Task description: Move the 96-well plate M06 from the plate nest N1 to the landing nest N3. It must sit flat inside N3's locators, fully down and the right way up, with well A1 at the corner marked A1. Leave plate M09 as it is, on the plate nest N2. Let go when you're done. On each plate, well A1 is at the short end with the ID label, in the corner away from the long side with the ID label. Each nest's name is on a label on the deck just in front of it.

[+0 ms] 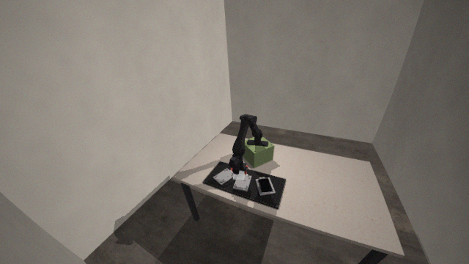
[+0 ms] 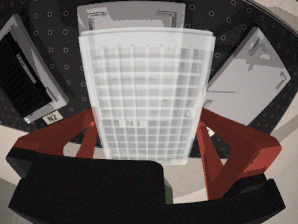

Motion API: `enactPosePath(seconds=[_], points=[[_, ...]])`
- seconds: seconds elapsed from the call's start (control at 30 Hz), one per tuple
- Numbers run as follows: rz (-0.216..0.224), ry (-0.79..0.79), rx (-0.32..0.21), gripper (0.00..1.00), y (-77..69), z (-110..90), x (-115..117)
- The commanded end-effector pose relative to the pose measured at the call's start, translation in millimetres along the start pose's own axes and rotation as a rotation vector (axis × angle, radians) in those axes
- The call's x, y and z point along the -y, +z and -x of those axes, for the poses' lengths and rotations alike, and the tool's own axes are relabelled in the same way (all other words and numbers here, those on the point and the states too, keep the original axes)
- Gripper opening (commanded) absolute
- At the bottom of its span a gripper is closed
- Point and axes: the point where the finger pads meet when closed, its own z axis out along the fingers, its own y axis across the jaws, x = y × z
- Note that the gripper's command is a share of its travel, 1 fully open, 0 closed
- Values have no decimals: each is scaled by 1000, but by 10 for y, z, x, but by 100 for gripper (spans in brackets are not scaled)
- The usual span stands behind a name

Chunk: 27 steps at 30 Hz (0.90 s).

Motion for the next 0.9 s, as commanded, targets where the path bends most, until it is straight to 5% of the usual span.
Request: enactPosePath(seconds=[0.0, 0.07, 0.2, 0.87], points=[[-10, 19, 49, 0, -132, 79, -71], [-19, 18, 91, 0, -230, 247, -69], [-16, 18, 92, 0, -230, 279, -231], [-15, 26, 85, 0, -230, 268, -167]])
